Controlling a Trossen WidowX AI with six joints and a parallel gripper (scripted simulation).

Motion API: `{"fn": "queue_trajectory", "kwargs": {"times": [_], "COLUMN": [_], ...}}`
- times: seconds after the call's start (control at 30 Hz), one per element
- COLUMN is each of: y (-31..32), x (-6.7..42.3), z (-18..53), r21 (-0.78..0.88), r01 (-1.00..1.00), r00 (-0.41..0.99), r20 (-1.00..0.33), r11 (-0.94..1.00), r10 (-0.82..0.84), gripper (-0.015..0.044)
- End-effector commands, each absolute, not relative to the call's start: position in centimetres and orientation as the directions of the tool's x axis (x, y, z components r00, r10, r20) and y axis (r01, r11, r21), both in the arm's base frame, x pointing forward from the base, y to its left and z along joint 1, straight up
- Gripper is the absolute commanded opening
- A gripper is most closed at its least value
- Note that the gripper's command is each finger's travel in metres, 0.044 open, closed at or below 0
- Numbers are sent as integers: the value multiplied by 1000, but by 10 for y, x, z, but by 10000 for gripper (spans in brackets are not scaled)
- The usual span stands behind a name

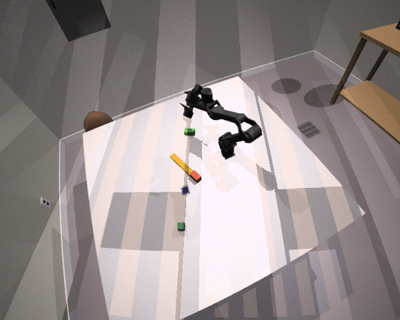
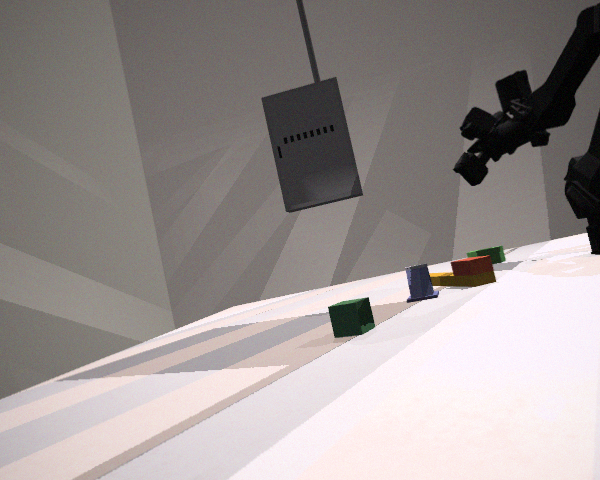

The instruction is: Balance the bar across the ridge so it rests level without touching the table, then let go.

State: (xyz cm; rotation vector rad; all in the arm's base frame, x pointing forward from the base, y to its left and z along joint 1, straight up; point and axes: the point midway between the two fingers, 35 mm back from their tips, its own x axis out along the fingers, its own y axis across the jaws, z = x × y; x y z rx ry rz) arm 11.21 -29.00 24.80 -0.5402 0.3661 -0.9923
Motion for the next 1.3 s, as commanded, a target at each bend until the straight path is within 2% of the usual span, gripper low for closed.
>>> {"fn": "queue_trajectory", "kwargs": {"times": [0.0, 0.63, 1.27], "y": [-291, -264, -203], "x": [128, 202, 259], "z": [239, 203, 170], "r21": [-495, -65, 258], "r01": [698, 684, 686], "r00": [534, 644, 625], "r20": [-120, -413, -686], "r11": [517, 726, 680], "r10": [-837, -644, -371], "gripper": [315, 315, 315]}}
